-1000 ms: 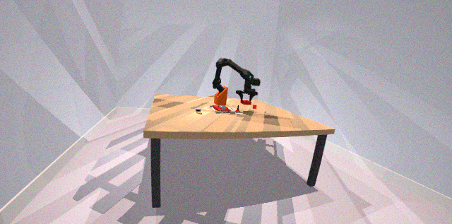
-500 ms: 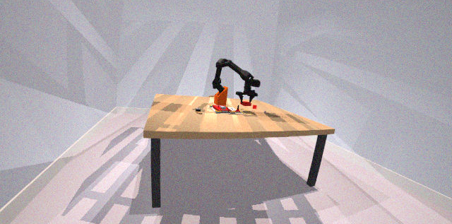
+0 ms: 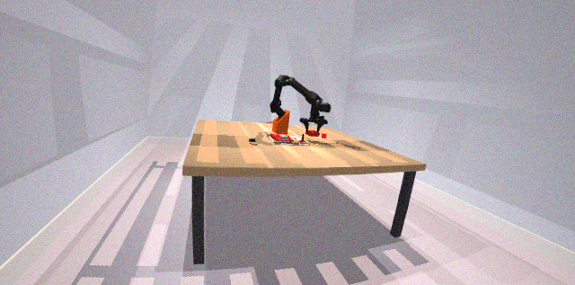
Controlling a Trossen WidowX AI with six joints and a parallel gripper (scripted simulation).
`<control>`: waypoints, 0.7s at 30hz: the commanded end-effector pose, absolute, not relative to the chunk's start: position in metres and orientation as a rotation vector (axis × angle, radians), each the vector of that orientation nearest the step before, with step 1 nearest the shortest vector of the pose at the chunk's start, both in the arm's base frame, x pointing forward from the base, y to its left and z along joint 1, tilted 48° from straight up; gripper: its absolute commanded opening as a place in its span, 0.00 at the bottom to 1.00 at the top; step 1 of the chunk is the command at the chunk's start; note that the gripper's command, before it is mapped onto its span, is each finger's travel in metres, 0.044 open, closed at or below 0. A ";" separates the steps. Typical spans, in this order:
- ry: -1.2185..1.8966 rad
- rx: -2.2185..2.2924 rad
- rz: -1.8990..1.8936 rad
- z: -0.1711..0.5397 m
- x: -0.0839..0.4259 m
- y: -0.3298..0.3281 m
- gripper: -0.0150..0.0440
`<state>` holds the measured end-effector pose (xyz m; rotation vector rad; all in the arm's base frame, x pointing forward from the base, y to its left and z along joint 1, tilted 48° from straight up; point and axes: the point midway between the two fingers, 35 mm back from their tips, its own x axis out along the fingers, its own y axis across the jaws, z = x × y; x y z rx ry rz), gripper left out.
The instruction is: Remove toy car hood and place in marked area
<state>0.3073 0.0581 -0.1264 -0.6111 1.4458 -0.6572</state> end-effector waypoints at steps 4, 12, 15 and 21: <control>1.444 -0.618 -0.656 -0.130 0.307 0.054 0.25; 1.444 -0.618 -0.657 -0.133 0.307 0.050 0.25; 1.444 -0.618 -0.657 -0.135 0.307 0.048 0.25; 1.444 -0.619 -0.657 -0.137 0.307 0.045 0.25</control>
